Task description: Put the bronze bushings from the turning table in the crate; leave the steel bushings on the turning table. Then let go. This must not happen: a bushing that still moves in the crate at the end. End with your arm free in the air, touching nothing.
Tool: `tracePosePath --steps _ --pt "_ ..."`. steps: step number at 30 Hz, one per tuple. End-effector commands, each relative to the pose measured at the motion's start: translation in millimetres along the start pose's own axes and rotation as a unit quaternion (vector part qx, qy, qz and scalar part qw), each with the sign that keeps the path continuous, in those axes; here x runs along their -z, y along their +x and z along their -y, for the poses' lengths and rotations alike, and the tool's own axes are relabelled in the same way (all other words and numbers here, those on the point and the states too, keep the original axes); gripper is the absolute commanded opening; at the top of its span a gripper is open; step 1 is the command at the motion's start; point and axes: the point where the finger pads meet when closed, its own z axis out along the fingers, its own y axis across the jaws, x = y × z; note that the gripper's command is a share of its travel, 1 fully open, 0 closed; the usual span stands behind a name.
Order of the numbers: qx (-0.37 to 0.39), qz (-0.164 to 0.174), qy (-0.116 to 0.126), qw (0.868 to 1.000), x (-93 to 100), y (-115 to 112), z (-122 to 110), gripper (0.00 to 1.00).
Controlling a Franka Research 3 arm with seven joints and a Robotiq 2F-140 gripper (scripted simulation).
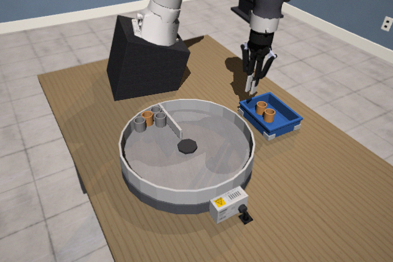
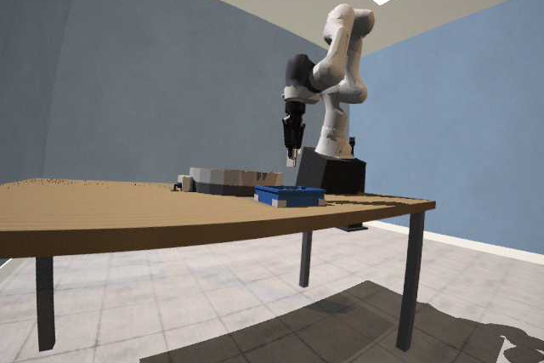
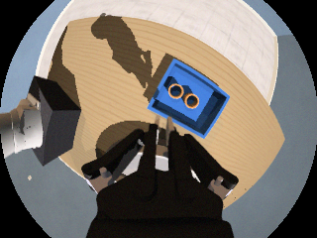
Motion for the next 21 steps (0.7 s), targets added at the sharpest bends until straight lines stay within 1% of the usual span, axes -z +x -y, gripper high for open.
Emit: tracePosePath --steps 1,5,7,8,21 --pt "0.081 -0.013 -0.014 0.996 0.7 -7 2 0.1" --pt "0.106 -0.013 -0.015 0.994 0.5 -12 6 0.1" --pt "0.106 -0.013 -0.015 0.994 0.5 -12 6 0.1" --pt "0.123 -0.012 -0.015 0.992 0.3 -16 8 0.1" --pt "0.199 -0.011 -0.016 0.98 -0.5 -35 20 0.1"
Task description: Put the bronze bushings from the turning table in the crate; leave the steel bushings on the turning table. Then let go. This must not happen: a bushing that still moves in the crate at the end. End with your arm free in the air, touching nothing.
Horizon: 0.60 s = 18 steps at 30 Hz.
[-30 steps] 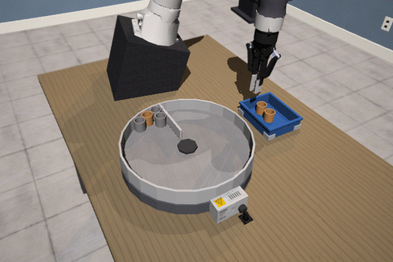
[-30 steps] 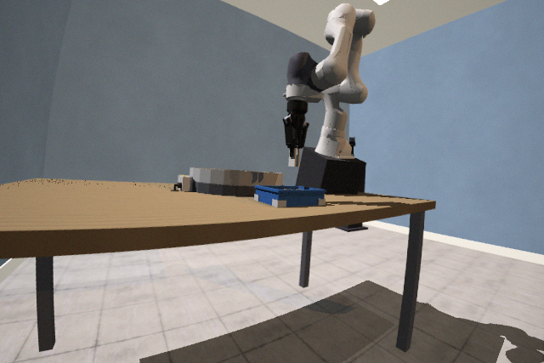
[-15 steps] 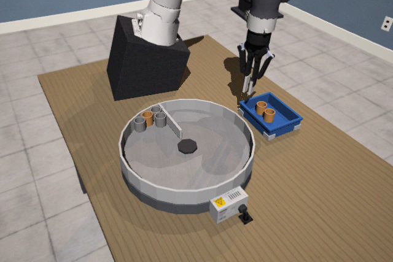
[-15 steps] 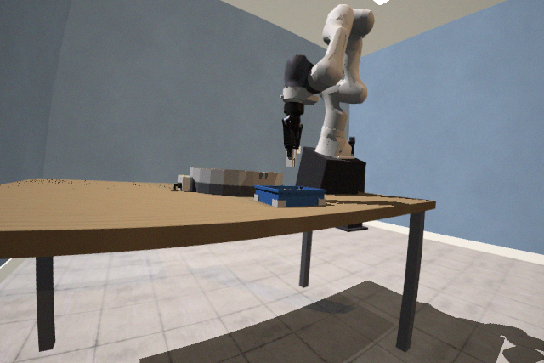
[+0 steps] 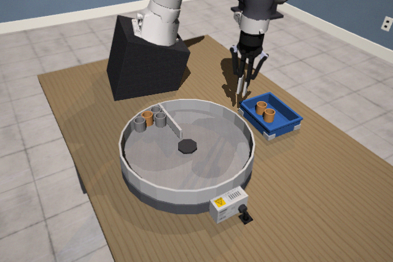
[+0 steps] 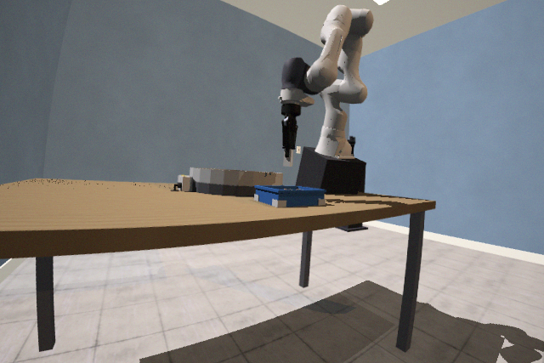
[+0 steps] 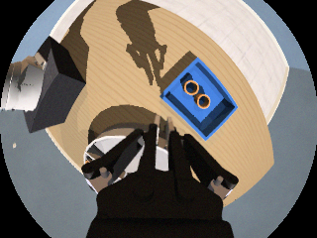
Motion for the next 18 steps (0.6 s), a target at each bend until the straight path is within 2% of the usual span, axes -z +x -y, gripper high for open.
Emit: tracePosePath --steps 1,18 --pt "0.081 -0.008 -0.018 0.996 0.2 -6 4 0.1" --pt "0.181 -0.006 -0.019 0.983 -0.9 -25 25 0.1"
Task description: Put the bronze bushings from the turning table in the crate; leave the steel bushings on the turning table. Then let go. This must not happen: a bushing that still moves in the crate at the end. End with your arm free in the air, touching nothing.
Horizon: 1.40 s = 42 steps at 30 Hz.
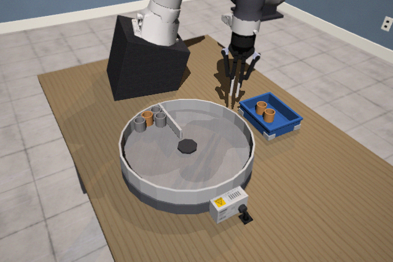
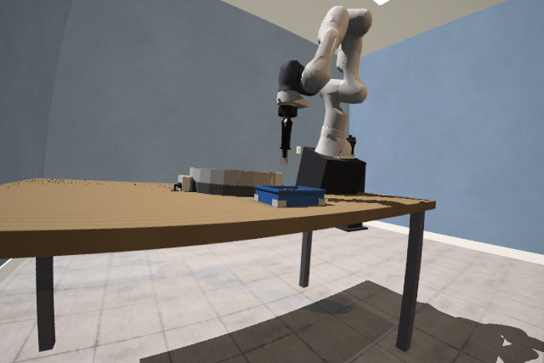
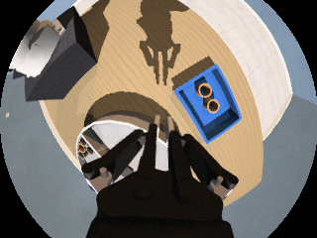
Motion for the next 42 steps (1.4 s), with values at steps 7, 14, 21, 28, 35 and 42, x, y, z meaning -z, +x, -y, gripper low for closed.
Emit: tracePosePath --steps 7,14,21,28,35,42 --pt "0.116 -0.002 -0.019 0.993 -0.9 -9 15 0.1" --pt "0.157 -0.001 -0.019 0.987 -0.8 -15 24 0.1" --pt "0.199 0.0 -0.019 0.98 -0.9 -20 33 0.1" --pt "0.238 0.001 -0.019 0.971 -1.8 -27 44 0.1" --pt "0.272 0.001 -0.019 0.962 -2.4 -32 53 0.1" --pt "0.317 0.002 -0.019 0.948 -2.3 -38 63 0.1"
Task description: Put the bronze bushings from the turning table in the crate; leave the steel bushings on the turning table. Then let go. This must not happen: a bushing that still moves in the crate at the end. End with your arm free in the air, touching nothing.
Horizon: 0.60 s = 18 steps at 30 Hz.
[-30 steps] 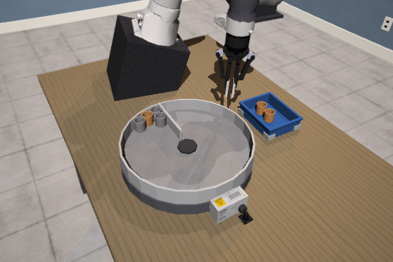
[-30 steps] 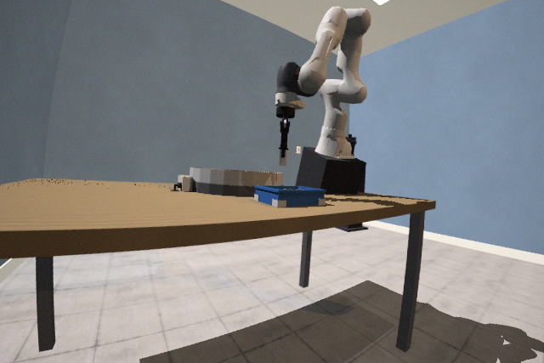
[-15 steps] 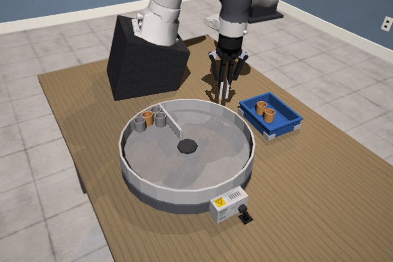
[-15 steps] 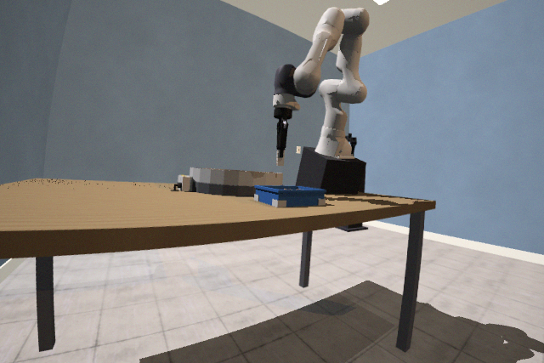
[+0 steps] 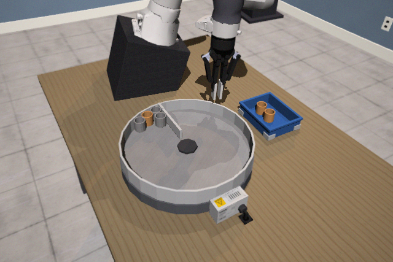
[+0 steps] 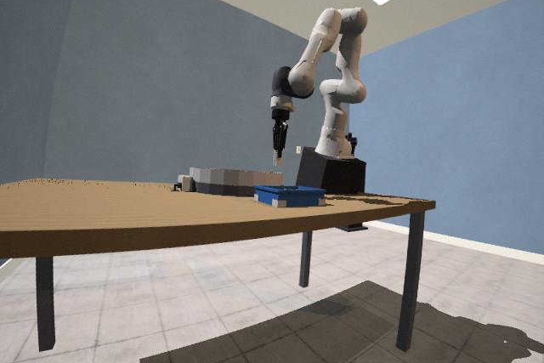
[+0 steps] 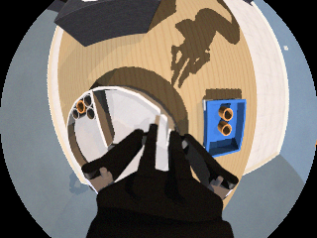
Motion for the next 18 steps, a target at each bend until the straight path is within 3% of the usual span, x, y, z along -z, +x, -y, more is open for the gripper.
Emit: tracePosePath --steps 1,18 --pt "0.082 0.008 -0.017 0.996 -0.7 1 7 0.1" --pt "0.18 0.01 -0.016 0.984 -2.5 0 35 0.1"
